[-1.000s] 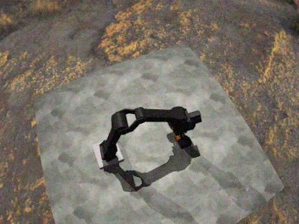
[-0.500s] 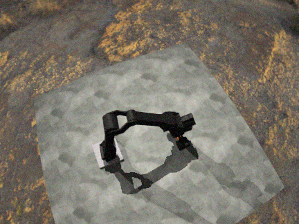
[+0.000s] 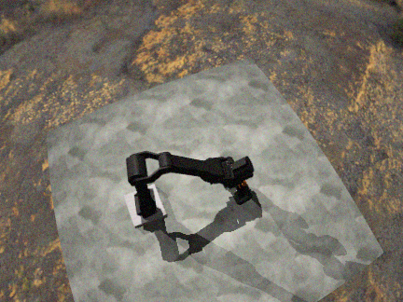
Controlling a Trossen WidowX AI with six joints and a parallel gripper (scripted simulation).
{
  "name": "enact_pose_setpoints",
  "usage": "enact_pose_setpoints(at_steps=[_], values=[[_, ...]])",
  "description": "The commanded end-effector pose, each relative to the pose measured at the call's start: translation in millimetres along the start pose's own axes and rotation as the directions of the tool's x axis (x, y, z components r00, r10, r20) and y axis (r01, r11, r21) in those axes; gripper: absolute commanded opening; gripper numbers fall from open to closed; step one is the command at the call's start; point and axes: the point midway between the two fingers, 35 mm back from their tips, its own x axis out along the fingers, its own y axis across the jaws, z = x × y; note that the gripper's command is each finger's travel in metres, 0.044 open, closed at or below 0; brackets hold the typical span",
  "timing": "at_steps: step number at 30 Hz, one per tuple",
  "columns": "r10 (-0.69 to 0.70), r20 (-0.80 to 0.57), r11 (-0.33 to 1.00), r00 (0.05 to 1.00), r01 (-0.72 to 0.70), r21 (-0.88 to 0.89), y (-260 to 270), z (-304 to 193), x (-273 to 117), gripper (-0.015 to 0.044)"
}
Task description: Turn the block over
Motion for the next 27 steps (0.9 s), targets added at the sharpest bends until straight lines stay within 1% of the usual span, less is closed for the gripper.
enact_pose_setpoints(at_steps=[1,6,17,27], values=[[0.004,0.045,1.000,0.999,-0.004,-0.008,1.1,-0.8,-3.3,0.0000],[0.004,0.055,1.000,0.998,-0.004,-0.007,0.9,-0.6,-1.3,0.0000],[0.005,0.218,1.000,0.976,-0.005,0.001,-1.6,-0.6,25.5,0.0000],[0.005,0.364,1.000,0.932,-0.005,0.000,-2.2,-4.9,36.6,0.0000]])
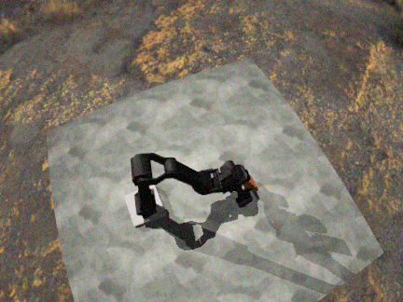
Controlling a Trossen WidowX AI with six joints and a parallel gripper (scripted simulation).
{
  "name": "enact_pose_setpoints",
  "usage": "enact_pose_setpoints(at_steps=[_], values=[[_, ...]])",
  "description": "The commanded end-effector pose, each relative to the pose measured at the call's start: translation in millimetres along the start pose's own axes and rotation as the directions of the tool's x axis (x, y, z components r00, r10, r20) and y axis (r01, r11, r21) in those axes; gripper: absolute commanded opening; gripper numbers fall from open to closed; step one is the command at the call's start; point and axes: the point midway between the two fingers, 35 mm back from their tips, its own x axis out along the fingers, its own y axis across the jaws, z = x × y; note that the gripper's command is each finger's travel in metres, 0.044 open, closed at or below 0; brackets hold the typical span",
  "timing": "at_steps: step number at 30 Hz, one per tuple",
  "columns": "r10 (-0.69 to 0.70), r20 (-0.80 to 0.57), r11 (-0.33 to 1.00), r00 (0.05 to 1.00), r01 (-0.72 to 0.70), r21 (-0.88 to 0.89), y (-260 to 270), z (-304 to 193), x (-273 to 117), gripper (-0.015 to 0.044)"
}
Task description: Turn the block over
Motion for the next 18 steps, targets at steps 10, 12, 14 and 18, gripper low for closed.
enact_pose_setpoints(at_steps=[10,12,14,18], values=[[0.009,0.180,1.000,0.984,-0.009,0.003,3.1,-20.3,0.1,0.0000],[0.009,0.208,1.000,0.978,-0.010,0.002,3.6,-21.9,-2.3,0.0000],[0.009,0.237,1.000,0.972,-0.010,0.001,4.3,-23.4,-5.2,0.0000],[0.010,0.271,1.000,0.963,-0.010,-0.001,5.2,-25.1,-9.4,0.0000]])
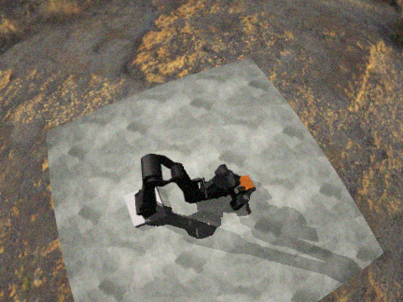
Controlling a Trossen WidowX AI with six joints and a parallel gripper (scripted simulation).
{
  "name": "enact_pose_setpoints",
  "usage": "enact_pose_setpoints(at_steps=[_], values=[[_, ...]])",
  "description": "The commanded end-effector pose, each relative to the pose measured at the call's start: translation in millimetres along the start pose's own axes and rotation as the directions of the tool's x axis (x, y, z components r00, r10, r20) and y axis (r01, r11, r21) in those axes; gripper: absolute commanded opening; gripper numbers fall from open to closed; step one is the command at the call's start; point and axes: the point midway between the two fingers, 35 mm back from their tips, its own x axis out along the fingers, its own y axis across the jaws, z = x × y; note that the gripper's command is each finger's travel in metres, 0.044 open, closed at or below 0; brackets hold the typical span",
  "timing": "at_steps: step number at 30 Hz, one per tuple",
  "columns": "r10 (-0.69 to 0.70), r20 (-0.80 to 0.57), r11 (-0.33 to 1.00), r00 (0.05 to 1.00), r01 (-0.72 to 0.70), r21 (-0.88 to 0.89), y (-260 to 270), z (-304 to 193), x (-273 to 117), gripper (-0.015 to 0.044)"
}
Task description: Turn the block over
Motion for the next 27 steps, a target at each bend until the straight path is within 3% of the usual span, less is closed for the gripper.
enact_pose_setpoints(at_steps=[1,18,27], values=[[0.008,0.027,1.000,1.000,-0.008,0.006,2.4,-5.2,-4.5,0.0000],[0.008,0.060,1.000,0.998,-0.008,0.006,2.4,-2.7,-6.3,0.0000],[0.008,0.060,1.000,0.998,-0.008,0.006,2.4,-2.7,-6.3,0.0236]])
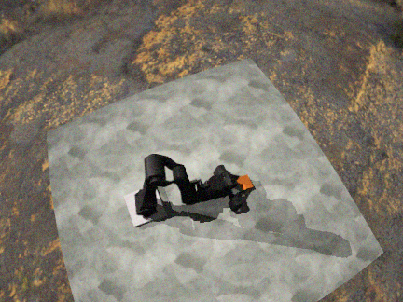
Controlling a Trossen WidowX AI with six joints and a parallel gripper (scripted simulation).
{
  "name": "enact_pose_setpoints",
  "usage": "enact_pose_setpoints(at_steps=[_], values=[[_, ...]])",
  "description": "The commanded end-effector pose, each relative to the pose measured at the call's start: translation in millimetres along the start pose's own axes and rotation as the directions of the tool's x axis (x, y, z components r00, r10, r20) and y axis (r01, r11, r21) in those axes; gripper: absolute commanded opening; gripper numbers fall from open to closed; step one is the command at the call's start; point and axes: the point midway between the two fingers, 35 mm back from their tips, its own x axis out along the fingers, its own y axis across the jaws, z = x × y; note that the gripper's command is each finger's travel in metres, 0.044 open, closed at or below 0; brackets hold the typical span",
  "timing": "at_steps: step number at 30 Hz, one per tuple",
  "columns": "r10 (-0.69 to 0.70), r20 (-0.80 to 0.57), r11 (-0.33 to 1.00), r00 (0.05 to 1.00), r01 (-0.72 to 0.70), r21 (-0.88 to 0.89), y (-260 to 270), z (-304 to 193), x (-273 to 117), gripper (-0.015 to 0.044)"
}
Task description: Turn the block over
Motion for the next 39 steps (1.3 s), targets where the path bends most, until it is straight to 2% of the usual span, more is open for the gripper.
enact_pose_setpoints(at_steps=[1,8,39], values=[[0.006,-0.001,1.000,1.000,-0.006,0.006,1.0,-0.9,0.0,0.0262],[0.006,-0.001,1.000,1.000,-0.006,0.006,1.0,-0.9,0.0,0.0440],[0.006,-0.001,1.000,1.000,-0.006,0.006,1.0,-0.9,0.0,0.0440]])
